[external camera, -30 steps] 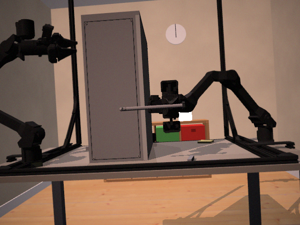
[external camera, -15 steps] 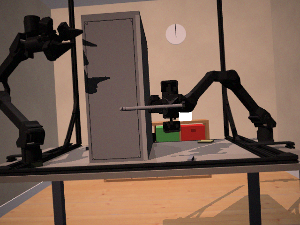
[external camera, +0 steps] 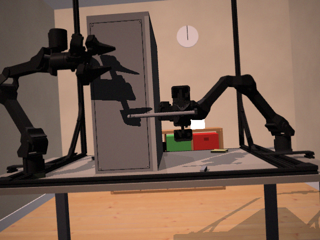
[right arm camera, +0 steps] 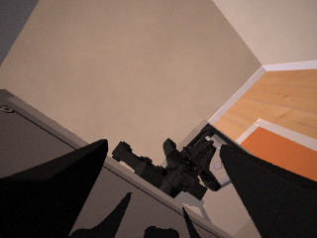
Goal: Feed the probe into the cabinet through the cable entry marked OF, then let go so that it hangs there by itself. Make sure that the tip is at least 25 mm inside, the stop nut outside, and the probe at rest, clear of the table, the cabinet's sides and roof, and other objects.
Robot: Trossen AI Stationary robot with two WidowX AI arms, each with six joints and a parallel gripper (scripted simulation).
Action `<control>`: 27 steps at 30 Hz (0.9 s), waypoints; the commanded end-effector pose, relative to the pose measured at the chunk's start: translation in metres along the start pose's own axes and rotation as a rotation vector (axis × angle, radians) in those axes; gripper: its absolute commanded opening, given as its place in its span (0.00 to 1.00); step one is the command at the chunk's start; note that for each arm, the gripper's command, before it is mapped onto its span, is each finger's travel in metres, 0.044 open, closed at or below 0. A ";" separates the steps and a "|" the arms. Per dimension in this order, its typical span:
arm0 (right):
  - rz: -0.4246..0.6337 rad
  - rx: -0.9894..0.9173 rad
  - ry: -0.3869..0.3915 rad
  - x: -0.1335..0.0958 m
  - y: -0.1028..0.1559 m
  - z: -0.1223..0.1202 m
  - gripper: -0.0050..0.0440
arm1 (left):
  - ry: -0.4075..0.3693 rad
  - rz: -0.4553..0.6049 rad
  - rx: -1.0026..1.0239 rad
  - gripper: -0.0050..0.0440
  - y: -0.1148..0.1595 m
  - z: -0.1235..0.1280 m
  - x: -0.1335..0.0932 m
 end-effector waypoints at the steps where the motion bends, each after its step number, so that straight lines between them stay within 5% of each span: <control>1: 0.065 0.087 -0.032 0.022 0.026 -0.017 1.00 | -0.002 0.002 -0.002 0.10 0.000 0.000 0.000; 19: 0.286 0.429 -0.147 0.058 0.132 -0.056 1.00 | -0.002 0.002 -0.002 0.10 0.000 0.000 0.000; 27: 0.234 0.477 -0.116 0.057 0.135 -0.086 1.00 | -0.002 0.002 -0.002 0.10 0.000 0.000 0.000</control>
Point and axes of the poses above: on each arm, the point midway between the two fingers, 35 mm back from their tips, its own x axis out along the fingers, its own z axis across the jaws, y = z × x, the point moved 7 cm from there along -x, back along the fingers, and after that the axes turned 15 degrees about -x, right-handed, at the moved point
